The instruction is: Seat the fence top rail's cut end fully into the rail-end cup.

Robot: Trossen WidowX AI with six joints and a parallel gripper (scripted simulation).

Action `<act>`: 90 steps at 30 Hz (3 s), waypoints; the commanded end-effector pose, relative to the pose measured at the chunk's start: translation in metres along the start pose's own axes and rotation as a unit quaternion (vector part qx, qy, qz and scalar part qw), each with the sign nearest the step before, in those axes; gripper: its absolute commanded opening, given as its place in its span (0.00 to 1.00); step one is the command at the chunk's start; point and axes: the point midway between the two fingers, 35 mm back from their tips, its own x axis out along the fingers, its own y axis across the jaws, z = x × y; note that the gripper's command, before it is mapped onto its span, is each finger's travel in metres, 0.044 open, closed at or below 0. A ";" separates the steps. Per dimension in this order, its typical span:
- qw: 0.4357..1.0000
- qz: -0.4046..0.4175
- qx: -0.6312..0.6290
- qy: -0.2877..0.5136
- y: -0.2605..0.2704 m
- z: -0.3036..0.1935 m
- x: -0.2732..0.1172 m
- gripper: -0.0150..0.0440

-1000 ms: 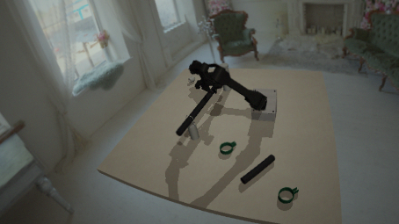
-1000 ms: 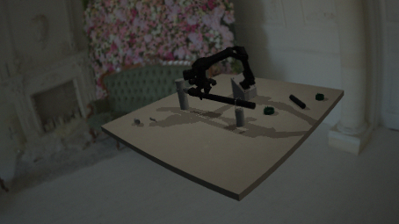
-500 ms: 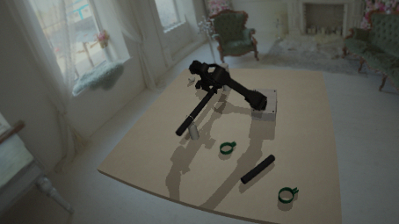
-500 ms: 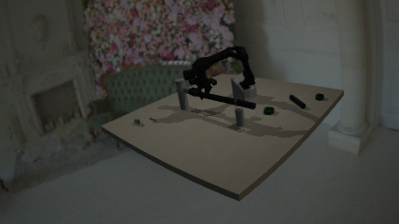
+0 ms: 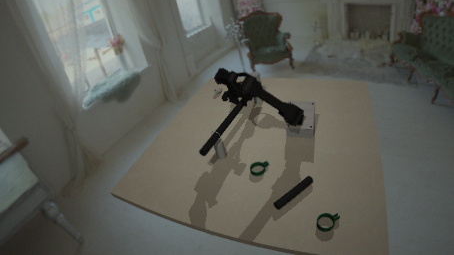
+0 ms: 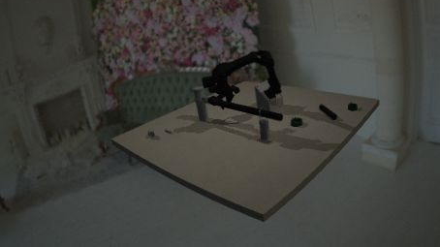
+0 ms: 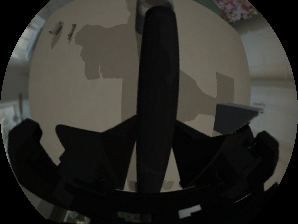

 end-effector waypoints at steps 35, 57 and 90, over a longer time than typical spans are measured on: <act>1.000 0.004 -0.001 -0.001 0.003 0.006 -0.010 0.25; 1.000 0.000 -0.001 -0.001 0.001 0.014 -0.006 0.25; 1.000 -0.006 -0.002 0.007 0.001 0.007 -0.001 0.25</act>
